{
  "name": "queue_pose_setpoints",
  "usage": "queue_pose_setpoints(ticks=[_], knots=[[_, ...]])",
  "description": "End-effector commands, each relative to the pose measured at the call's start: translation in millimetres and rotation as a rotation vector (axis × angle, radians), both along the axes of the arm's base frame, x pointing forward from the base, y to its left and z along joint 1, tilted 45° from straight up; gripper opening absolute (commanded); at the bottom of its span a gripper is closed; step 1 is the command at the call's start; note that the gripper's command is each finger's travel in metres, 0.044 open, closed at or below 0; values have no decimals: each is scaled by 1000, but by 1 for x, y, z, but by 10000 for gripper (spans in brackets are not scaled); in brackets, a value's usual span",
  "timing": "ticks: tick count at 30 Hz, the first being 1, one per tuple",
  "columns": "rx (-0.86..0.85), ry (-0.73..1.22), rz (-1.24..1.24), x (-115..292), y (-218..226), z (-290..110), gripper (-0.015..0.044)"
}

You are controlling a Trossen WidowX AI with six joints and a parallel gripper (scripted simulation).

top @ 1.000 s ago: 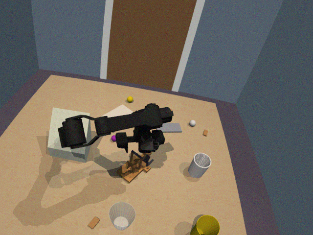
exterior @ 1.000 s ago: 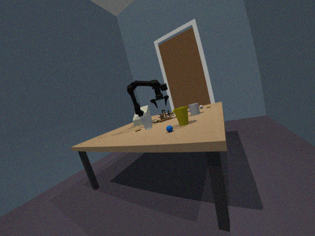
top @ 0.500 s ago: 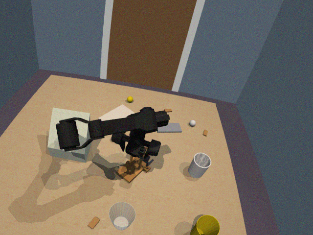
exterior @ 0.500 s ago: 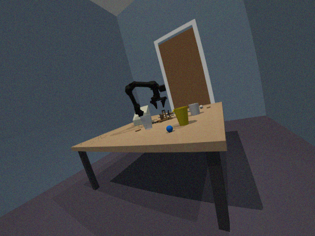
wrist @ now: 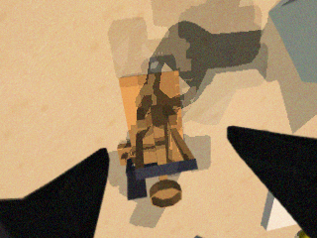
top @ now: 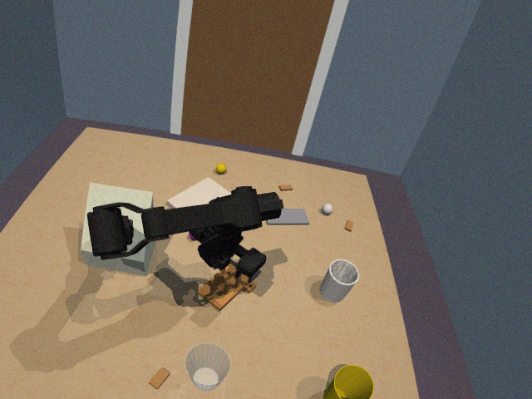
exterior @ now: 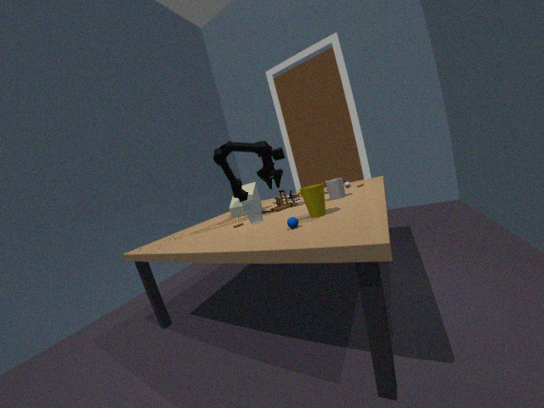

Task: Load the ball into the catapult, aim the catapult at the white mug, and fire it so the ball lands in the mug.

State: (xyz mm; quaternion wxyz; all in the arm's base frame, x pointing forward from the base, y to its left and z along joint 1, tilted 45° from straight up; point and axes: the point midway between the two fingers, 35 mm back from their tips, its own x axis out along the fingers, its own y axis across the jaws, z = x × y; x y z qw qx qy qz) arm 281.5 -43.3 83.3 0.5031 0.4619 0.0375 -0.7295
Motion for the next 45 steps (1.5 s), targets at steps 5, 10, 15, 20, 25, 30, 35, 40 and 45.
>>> queue_pose_setpoints(ticks=[5, 10, 15, 20, 25, 30, 35, 40, 45], knots=[[-6, -17, -8, -3, -34, -31, 440], [-6, -17, -8, -3, -35, -32, 440], [-5, -17, -8, -3, -41, -38, 440], [-5, -17, -8, -3, -47, -44, 440], [-5, -17, -8, -3, -53, -50, 440], [-6, -17, -8, -4, -58, -55, 440], [-7, -17, -8, -5, -64, -61, 440], [-8, -17, -8, -7, -70, -66, 440], [-4, -28, -13, -6, -70, -65, 414]])
